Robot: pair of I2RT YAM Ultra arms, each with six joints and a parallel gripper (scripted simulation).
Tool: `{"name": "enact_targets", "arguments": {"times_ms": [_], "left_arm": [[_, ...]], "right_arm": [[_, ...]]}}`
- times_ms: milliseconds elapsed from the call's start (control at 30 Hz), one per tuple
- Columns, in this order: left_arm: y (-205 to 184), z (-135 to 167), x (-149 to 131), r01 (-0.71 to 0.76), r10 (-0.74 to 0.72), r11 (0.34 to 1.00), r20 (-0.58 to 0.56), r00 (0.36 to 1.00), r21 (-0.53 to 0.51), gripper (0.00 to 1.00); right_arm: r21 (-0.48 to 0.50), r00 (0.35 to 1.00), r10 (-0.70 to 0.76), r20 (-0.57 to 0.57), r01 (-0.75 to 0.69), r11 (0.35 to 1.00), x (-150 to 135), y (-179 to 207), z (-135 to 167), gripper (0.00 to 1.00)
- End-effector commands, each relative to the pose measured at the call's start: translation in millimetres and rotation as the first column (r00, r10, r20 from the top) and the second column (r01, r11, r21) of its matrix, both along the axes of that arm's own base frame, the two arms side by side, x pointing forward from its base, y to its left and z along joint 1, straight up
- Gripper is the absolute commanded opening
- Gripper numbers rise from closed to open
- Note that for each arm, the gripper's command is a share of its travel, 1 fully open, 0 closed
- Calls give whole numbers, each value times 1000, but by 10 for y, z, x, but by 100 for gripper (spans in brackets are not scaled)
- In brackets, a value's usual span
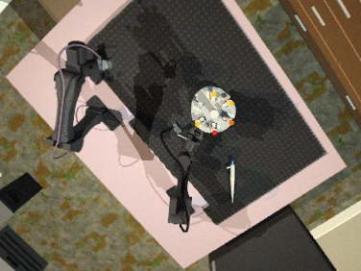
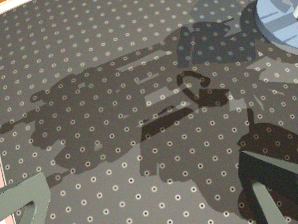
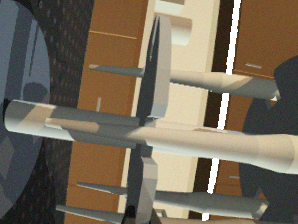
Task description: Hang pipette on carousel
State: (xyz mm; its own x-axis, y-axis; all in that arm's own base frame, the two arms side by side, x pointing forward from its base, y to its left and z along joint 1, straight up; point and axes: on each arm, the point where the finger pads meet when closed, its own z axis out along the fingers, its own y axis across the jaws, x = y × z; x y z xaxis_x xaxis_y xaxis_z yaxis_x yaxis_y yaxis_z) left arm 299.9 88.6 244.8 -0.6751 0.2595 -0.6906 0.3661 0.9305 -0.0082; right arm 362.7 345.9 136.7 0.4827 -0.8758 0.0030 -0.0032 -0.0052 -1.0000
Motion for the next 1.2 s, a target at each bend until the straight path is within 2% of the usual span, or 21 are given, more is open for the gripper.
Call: {"name": "enact_targets", "arguments": {"times_ms": [0,133,333,367,467,500,533,1167], "left_arm": [[23,80,36,5,-5,1000,33,999,5,100],[23,80,36,5,-5,1000,33,999,5,100],[23,80,36,5,-5,1000,33,999,5,100],[23,80,36,5,-5,1000,33,999,5,100],[23,80,36,5,-5,1000,33,999,5,100],[23,80,36,5,-5,1000,33,999,5,100],[23,80,36,5,-5,1000,33,999,5,100],[23,80,36,5,-5,1000,33,999,5,100]], "right_arm": [[25,998,62,19,-63,998,-21,-38,127,0],[22,986,163,22,-164,986,3,-83,127,0],[15,987,163,11,-163,986,45,-150,95,0],[16,987,163,12,-163,986,56,-167,99,49],[15,987,163,10,-163,986,56,-167,94,49],[39,986,162,46,-164,986,120,-106,257,49],[41,985,168,49,-170,985,102,-86,266,49],[42,985,164,50,-166,985,104,-90,268,49]]}}
